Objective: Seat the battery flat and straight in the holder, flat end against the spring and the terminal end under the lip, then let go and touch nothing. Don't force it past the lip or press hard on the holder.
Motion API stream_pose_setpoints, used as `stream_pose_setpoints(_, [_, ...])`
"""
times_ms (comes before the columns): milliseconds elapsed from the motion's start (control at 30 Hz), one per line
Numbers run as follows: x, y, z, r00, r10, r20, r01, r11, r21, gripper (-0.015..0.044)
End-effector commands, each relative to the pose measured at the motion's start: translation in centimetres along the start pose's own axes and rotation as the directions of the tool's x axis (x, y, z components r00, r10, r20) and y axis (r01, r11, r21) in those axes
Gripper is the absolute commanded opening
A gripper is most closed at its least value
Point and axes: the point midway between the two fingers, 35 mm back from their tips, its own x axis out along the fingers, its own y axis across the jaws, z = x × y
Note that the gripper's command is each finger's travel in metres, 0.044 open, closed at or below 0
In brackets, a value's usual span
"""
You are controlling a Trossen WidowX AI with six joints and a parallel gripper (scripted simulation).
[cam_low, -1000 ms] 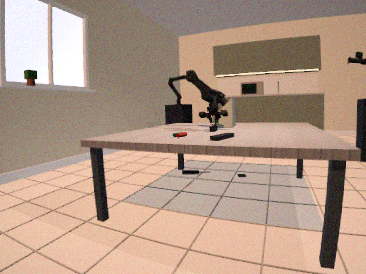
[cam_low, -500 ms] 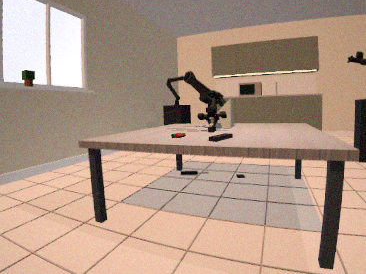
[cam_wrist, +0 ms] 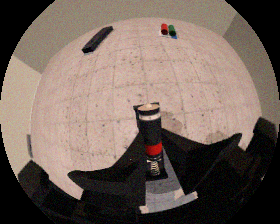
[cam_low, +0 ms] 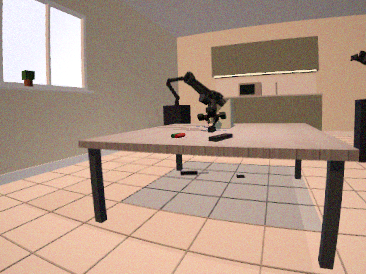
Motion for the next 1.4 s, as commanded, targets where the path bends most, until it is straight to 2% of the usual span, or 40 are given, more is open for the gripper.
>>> stream_pose_setpoints(0, [-0.1,0.1,-0.1,1.0,0.005,0.013,-0.005,1.0,-0.007,0.0069])
stream_pose_setpoints(1367, [-1.0,0.2,-2.3,1.0,0.0,0.006,0.0,1.0,-0.008,0.0069])
